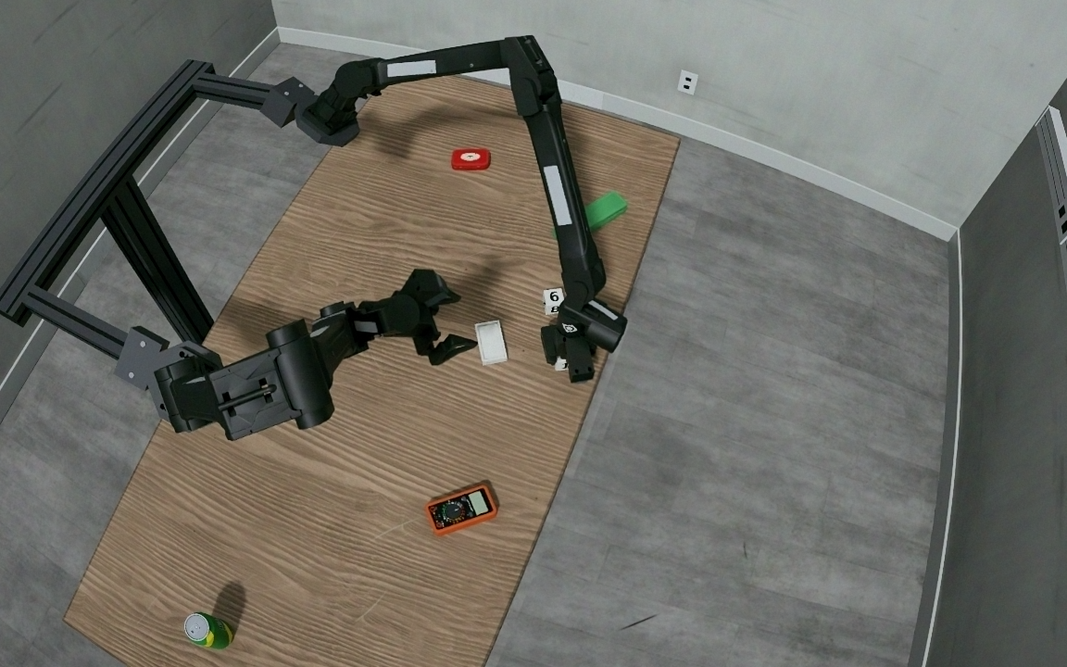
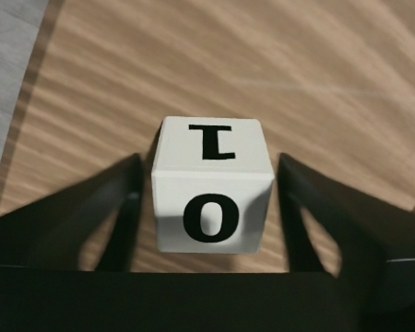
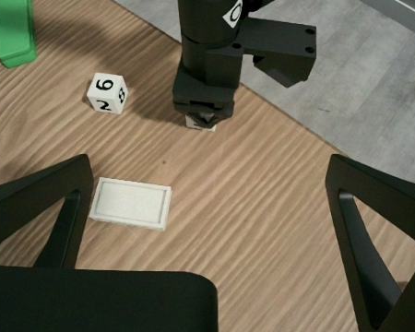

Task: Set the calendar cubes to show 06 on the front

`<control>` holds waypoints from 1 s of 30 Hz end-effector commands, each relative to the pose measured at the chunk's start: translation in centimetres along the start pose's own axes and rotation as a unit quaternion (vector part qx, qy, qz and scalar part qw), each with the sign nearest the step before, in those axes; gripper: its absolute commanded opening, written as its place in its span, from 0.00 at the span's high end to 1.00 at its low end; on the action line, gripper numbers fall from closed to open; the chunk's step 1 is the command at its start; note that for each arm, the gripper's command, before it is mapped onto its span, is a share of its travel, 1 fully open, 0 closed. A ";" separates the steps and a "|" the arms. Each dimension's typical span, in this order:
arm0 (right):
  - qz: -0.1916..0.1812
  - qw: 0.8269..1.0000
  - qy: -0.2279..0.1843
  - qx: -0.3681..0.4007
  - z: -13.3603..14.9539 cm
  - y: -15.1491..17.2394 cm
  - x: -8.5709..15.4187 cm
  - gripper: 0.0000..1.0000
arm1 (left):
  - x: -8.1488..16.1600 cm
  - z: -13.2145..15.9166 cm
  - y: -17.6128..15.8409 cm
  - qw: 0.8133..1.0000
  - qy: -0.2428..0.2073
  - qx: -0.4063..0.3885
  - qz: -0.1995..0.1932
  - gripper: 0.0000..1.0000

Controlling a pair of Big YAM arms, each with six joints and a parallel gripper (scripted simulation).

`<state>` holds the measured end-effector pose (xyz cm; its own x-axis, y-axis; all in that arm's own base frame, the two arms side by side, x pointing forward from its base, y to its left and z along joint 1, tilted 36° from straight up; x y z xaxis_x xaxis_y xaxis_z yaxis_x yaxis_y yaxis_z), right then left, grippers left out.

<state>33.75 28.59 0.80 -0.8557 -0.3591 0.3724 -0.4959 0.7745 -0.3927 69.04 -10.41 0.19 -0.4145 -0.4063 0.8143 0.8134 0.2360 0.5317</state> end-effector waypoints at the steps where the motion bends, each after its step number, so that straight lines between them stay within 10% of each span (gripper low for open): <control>1: -0.001 1.000 -0.003 0.001 -0.4 0.2 -0.3 0.00 | 2.1 0.6 2.0 1.000 -0.006 0.012 -0.010 0.34; 13: -0.001 1.000 -0.003 0.001 -0.4 0.2 -0.3 0.00 | 4.2 -0.4 0.6 1.000 -0.004 0.000 -0.003 0.34; 18: -0.001 1.000 -0.003 0.001 -0.4 0.2 -0.3 0.00 | 5.4 0.0 0.3 1.000 -0.003 -0.001 -0.002 0.00; 25: -0.001 1.000 -0.003 0.001 -0.4 0.2 -0.3 0.00 | 9.1 -0.4 0.7 1.000 -0.010 0.007 -0.014 0.00; 30: -0.001 1.000 -0.003 0.001 -0.4 0.2 -0.3 0.00 | 6.5 -1.7 -0.4 1.000 -0.009 0.006 -0.011 0.00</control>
<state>33.75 28.59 0.80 -0.8557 -0.3591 0.3724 -0.4959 0.7745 -0.3927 66.38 -12.59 5.49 -0.4207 -0.4070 0.8108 0.8050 0.2447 0.5405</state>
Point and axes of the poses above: on each arm, the point where the finger pads meet when closed, its own x axis back along the fingers, its own y axis across the jaws, z = x × y, the point moved 8 cm from there along x, back along the fingers, and after that the axes turned 14 degrees about -x, right-handed, at the moved point
